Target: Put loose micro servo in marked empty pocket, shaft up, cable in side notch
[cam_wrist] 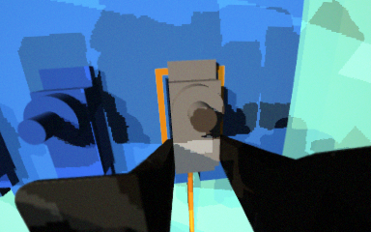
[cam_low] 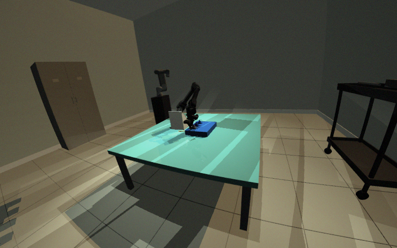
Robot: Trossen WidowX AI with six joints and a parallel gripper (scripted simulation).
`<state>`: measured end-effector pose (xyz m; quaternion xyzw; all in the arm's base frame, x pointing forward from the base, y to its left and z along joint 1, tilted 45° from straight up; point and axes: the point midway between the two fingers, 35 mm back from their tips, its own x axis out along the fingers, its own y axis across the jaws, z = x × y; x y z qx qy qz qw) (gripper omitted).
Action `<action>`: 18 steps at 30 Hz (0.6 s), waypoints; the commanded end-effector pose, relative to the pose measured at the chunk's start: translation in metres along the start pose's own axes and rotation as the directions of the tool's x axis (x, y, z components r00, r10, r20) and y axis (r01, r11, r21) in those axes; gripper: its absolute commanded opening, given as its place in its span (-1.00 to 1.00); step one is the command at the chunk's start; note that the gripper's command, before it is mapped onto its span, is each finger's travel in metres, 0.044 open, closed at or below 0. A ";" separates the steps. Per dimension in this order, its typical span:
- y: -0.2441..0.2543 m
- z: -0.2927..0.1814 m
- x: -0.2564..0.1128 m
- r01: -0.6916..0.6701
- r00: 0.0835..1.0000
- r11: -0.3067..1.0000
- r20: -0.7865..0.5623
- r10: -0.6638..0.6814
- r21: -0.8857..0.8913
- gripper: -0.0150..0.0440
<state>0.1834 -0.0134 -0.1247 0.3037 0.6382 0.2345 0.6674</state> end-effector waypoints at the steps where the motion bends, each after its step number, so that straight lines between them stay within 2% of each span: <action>1: 0.000 0.000 0.000 0.000 1.000 1.000 0.003 0.000 0.002 -0.05; 3: 0.000 0.000 0.000 0.000 1.000 1.000 0.003 0.000 0.002 0.13; 10: 0.001 -0.003 -0.034 0.002 1.000 1.000 0.003 -0.002 0.002 0.14; 15: 0.001 -0.001 -0.035 0.002 1.000 1.000 0.003 -0.002 0.002 0.14; 18: -0.001 0.009 -0.037 0.001 1.000 1.000 0.008 -0.001 0.005 0.41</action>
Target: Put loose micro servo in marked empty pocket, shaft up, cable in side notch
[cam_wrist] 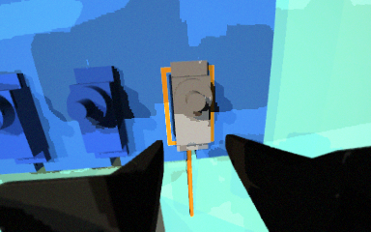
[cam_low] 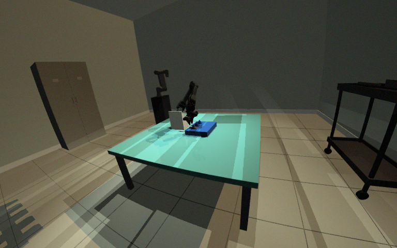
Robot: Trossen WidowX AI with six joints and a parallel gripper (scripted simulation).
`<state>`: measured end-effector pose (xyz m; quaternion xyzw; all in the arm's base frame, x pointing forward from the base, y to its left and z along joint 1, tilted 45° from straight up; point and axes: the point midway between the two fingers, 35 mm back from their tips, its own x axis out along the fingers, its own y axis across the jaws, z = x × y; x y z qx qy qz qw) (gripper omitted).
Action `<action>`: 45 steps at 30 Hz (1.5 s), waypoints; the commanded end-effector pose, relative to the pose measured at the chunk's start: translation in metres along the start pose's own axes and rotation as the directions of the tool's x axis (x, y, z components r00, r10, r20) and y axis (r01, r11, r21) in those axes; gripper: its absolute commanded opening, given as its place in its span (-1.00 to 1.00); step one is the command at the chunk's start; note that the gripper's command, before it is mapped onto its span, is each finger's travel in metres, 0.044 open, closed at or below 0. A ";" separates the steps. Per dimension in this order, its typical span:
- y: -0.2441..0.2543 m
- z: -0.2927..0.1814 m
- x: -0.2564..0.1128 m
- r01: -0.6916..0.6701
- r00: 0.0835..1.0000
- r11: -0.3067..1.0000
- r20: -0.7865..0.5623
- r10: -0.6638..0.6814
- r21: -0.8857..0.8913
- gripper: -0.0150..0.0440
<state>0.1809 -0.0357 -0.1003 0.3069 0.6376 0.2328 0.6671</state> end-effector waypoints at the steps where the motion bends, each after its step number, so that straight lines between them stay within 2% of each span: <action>1: -0.004 0.016 -0.008 0.004 1.000 1.000 0.005 -0.004 -0.002 0.50; 7: -0.007 0.071 -0.040 0.006 1.000 1.000 0.006 -0.006 -0.005 1.00; 12: 0.000 0.109 -0.067 0.006 1.000 1.000 0.005 -0.006 -0.009 1.00; 16: 0.000 0.110 -0.071 0.007 1.000 1.000 0.005 -0.007 -0.010 1.00; 22: 0.000 0.102 -0.114 0.015 1.000 1.000 0.012 -0.015 -0.024 1.00; 45: 0.000 0.102 -0.114 0.015 1.000 1.000 0.012 -0.015 -0.024 1.00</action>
